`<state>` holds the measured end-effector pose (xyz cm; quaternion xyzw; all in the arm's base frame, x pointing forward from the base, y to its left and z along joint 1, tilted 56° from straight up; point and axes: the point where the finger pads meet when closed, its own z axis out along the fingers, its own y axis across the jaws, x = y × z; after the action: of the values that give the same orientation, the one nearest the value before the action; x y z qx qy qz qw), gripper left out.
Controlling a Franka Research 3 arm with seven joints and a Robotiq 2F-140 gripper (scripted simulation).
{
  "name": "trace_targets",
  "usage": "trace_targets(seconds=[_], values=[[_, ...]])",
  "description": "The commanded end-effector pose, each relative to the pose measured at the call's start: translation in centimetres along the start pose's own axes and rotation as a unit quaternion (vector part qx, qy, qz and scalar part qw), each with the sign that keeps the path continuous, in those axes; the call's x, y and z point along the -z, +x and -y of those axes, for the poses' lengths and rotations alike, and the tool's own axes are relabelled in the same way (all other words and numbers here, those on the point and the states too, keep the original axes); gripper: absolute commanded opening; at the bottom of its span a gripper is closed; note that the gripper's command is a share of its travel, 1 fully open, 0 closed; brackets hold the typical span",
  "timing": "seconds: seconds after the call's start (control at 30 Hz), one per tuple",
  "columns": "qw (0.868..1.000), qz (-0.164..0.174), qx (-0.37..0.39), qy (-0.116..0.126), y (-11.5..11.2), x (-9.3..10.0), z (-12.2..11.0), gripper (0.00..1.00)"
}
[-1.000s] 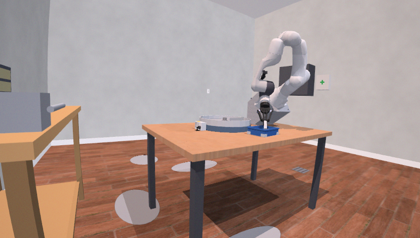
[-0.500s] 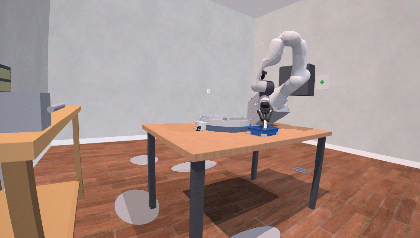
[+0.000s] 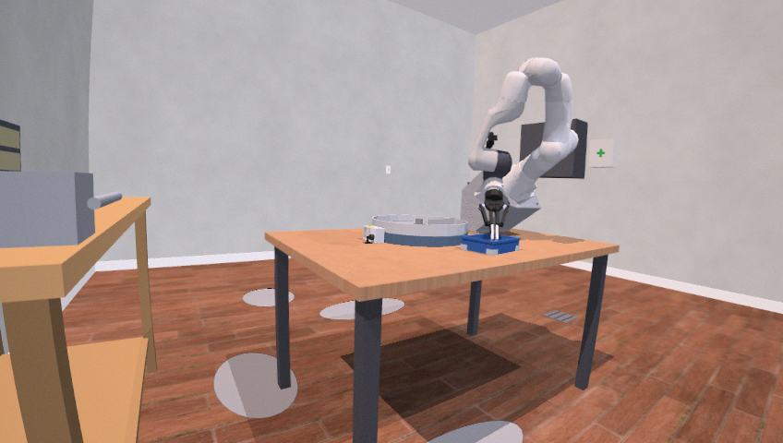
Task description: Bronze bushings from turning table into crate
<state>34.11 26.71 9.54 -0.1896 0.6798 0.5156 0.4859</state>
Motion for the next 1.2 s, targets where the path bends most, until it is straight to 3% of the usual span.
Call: trace_targets(seconds=[0.0,0.9,1.17], values=[[1.000,0.000,0.001,0.003,0.1,0.0,0.2,0.07],[1.000,0.000,0.001,0.003,0.0,0.1,0.2,0.07],[1.000,0.000,0.001,0.003,-1.1,1.4,0.2,0.07]])
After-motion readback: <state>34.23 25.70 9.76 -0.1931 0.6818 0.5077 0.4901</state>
